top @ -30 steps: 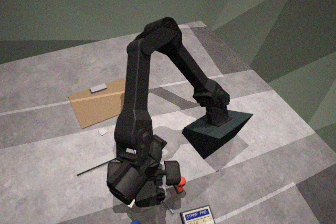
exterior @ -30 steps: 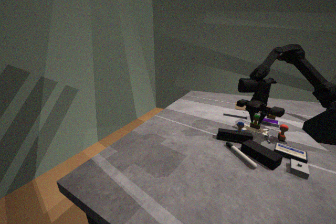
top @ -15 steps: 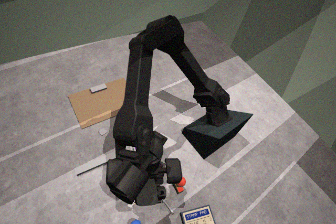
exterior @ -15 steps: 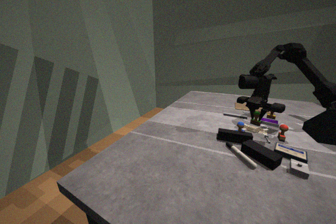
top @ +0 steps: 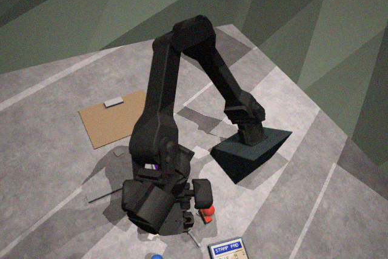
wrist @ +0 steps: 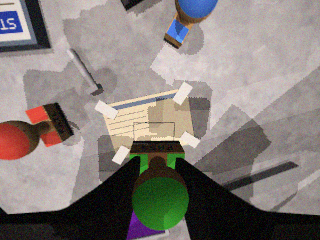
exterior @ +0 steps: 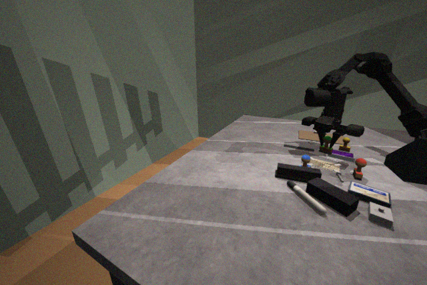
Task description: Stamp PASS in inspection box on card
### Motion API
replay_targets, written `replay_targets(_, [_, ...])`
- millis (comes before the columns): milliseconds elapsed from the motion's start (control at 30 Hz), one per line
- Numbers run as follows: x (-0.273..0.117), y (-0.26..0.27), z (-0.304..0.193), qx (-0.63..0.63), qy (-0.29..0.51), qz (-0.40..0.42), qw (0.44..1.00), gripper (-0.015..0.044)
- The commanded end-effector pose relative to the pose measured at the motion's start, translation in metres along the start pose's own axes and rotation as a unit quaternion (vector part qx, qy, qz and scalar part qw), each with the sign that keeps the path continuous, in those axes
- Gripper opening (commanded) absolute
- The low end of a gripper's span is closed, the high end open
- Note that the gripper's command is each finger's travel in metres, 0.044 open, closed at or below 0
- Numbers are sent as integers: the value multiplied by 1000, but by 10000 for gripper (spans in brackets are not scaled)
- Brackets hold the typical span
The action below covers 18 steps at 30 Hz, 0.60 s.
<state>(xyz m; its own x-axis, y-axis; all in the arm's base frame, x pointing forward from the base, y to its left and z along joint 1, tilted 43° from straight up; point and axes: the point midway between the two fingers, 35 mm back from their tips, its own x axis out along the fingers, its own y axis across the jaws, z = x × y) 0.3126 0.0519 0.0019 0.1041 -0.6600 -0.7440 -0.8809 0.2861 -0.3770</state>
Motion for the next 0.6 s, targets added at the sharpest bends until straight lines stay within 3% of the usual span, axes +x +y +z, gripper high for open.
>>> replay_targets(0, [-9, 0, 0, 2, -2, 1, 1000, 0])
replay_targets(333, [-22, 0, -1, 2, -2, 1, 1000, 0])
replay_targets(567, [-23, -44, -23, 1, -7, 4, 1000, 0])
